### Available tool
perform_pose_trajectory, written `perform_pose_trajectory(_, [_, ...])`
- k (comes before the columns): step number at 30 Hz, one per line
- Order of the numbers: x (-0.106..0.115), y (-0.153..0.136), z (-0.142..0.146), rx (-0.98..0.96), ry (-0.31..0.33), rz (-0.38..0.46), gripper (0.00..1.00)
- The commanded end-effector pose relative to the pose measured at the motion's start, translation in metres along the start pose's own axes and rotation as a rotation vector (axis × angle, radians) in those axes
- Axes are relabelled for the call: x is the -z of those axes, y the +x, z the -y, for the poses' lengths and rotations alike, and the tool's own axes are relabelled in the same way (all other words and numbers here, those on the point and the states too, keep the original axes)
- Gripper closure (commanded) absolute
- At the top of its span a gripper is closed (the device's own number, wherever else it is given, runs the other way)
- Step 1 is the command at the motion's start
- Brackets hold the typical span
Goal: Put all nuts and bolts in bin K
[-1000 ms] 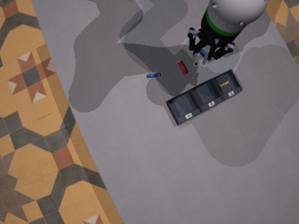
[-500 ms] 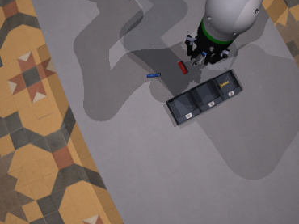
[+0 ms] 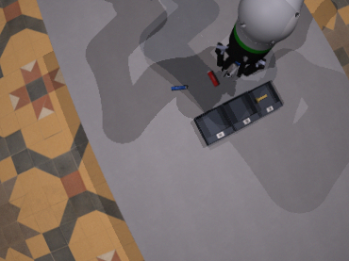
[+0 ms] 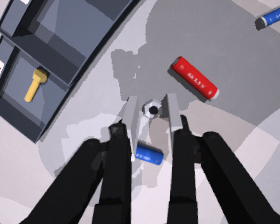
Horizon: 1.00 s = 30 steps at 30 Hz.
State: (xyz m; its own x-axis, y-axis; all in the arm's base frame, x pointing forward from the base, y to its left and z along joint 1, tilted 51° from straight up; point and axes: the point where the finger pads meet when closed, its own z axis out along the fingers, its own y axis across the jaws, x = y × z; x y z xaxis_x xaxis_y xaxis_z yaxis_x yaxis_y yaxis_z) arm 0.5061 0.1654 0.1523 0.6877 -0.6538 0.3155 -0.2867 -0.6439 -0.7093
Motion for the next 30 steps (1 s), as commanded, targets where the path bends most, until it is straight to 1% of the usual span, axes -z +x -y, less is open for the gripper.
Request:
perform_pose_trajectory(1, [0.0000, 0.0000, 0.0000, 0.000, 0.000, -0.001, 0.81])
perform_pose_trajectory(7, [0.0000, 0.0000, 0.0000, 0.000, 0.000, -0.001, 0.81])
perform_pose_trajectory(8, [0.0000, 0.0000, 0.0000, 0.000, 0.000, -0.001, 0.93])
perform_pose_trajectory(30, [0.0000, 0.0000, 0.0000, 0.000, 0.000, -0.001, 0.93])
